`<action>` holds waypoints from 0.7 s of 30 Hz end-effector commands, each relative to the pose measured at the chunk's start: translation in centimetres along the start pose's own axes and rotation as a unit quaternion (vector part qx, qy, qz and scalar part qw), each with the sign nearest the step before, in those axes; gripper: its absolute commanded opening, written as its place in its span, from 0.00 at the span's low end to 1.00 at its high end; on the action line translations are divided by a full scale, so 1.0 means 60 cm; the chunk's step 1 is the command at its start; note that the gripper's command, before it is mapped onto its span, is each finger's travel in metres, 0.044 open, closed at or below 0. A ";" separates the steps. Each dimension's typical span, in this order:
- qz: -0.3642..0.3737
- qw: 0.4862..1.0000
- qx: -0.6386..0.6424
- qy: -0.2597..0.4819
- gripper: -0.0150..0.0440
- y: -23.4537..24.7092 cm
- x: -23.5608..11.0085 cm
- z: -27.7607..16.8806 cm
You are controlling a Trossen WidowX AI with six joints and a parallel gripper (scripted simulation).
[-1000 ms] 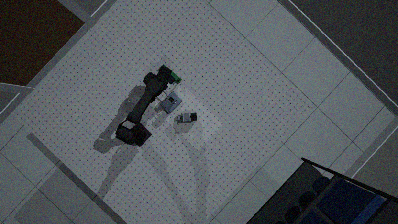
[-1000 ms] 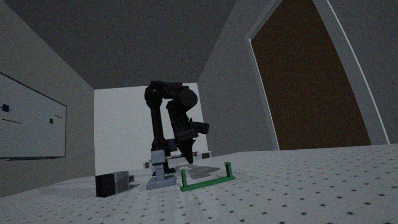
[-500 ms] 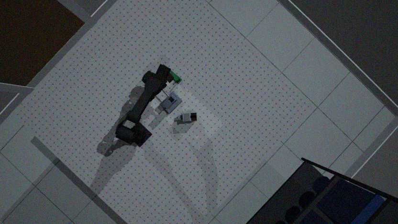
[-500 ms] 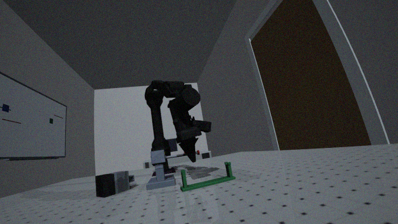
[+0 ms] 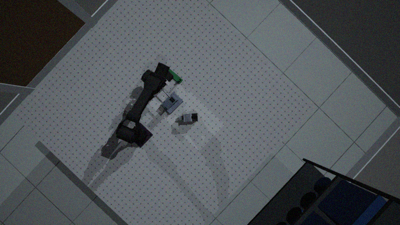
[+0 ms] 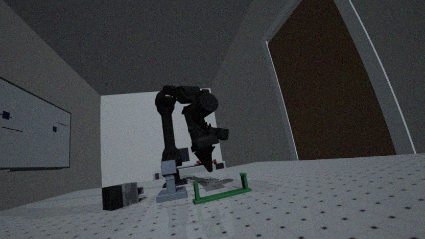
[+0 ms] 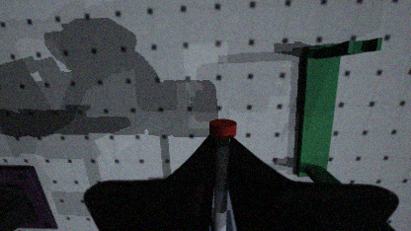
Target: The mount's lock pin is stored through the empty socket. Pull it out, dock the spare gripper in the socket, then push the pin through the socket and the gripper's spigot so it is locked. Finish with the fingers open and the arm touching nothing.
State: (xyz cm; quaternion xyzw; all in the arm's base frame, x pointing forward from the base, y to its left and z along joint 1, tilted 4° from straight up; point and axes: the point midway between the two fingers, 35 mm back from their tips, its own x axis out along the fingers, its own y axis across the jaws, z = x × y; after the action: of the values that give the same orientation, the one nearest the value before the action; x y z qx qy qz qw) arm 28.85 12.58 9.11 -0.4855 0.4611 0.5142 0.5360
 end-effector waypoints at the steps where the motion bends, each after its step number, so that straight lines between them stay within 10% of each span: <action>1: 0.000 1.000 0.001 0.001 0.25 -0.001 0.001 0.007; 21: 0.001 1.000 0.001 0.002 0.25 -0.001 0.005 0.032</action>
State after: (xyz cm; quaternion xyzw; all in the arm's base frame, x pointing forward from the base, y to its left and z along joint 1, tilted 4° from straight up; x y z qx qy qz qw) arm 28.85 14.21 9.05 -0.4846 0.4618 0.5151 0.5353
